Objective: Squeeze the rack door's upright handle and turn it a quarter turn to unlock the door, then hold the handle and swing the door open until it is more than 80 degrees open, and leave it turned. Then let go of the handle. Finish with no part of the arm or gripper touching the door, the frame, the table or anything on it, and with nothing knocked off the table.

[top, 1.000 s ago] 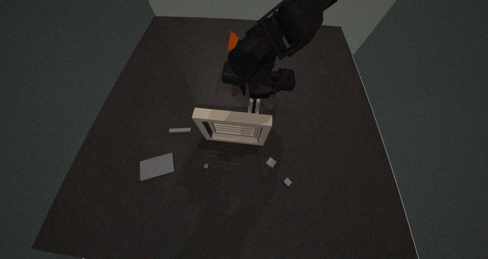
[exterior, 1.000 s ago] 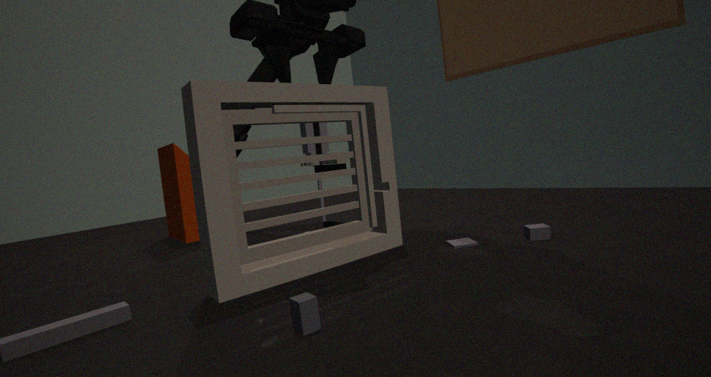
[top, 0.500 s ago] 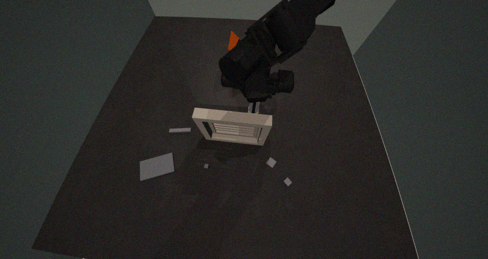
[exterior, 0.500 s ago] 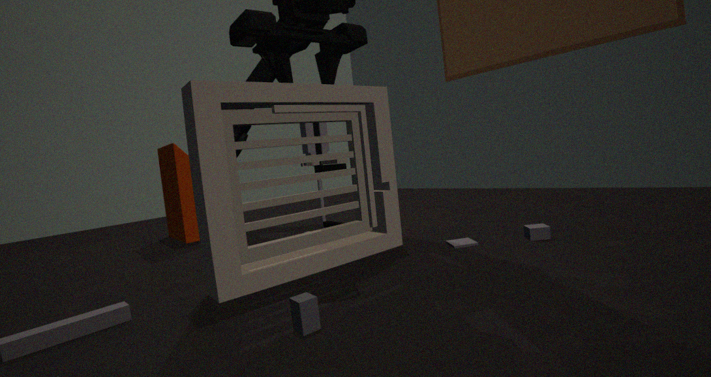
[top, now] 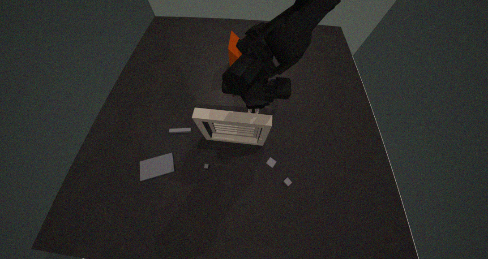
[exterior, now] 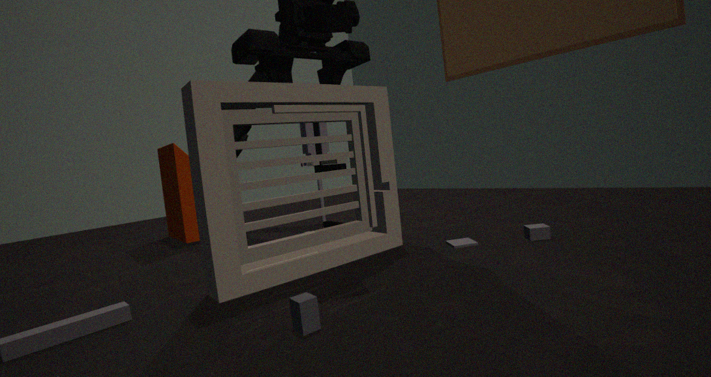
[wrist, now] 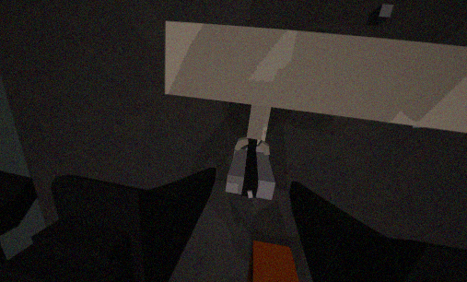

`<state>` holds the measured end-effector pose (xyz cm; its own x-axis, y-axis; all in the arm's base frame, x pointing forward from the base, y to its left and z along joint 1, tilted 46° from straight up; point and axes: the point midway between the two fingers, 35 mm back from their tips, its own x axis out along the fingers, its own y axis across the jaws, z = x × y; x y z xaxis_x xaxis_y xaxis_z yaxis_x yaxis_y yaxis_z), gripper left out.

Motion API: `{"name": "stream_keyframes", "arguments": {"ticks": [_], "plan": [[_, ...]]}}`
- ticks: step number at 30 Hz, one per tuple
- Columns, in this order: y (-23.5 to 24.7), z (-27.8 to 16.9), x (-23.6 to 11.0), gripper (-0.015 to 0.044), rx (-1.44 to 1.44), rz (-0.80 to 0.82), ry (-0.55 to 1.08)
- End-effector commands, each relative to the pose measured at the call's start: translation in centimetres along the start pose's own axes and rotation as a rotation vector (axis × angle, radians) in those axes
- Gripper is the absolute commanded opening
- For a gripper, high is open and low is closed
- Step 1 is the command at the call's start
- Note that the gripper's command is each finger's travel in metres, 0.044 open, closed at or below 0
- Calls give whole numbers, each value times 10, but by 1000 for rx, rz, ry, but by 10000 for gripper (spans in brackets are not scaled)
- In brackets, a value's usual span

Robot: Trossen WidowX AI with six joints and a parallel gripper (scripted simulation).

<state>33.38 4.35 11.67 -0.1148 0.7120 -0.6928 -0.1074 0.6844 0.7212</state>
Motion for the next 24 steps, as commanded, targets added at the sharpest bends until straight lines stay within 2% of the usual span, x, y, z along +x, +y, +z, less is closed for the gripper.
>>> {"name": "stream_keyframes", "arguments": {"ticks": [1, 22, 24], "plan": [[1, -1, 8, 280, 5, 4, 3], [2, -3, 39, 280, -3, -3, 14], [2, -3, 39, 228, -3, -3, 14]]}}
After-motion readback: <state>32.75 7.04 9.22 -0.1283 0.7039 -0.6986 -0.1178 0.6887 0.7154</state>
